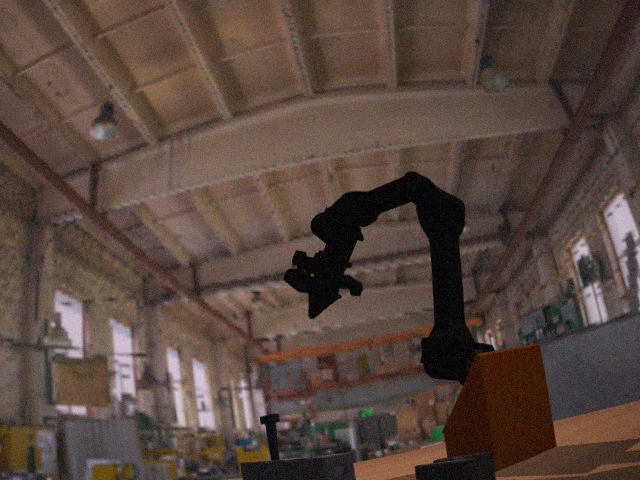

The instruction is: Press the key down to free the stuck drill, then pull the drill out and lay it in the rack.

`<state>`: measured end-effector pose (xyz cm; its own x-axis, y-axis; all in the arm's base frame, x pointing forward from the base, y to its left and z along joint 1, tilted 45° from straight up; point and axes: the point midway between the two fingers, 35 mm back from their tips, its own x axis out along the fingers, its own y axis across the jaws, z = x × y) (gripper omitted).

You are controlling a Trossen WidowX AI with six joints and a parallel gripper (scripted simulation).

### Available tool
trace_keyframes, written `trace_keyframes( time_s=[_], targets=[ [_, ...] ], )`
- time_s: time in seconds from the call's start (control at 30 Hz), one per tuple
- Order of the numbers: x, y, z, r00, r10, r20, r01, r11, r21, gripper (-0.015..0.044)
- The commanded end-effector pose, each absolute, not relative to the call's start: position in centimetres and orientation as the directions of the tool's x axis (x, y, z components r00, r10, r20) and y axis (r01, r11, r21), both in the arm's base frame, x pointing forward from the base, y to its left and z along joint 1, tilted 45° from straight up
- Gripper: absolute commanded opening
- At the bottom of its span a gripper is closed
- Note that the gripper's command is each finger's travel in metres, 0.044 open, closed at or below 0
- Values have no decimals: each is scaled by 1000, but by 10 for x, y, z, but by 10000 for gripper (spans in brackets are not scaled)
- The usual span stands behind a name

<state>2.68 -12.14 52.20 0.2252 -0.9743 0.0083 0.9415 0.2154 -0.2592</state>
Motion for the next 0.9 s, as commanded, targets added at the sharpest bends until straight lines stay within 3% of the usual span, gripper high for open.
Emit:
trace_keyframes(
  time_s=[0.0,0.23,0.47,0.87],
  targets=[
    [65,-169,479,326,-924,-197,896,369,-246,0],
    [139,-204,408,406,-787,-464,793,556,-250,0],
    [224,-194,326,374,-635,-676,662,693,-286,0],
    [303,-102,198,172,-543,-822,249,832,-497,0]
  ],
)
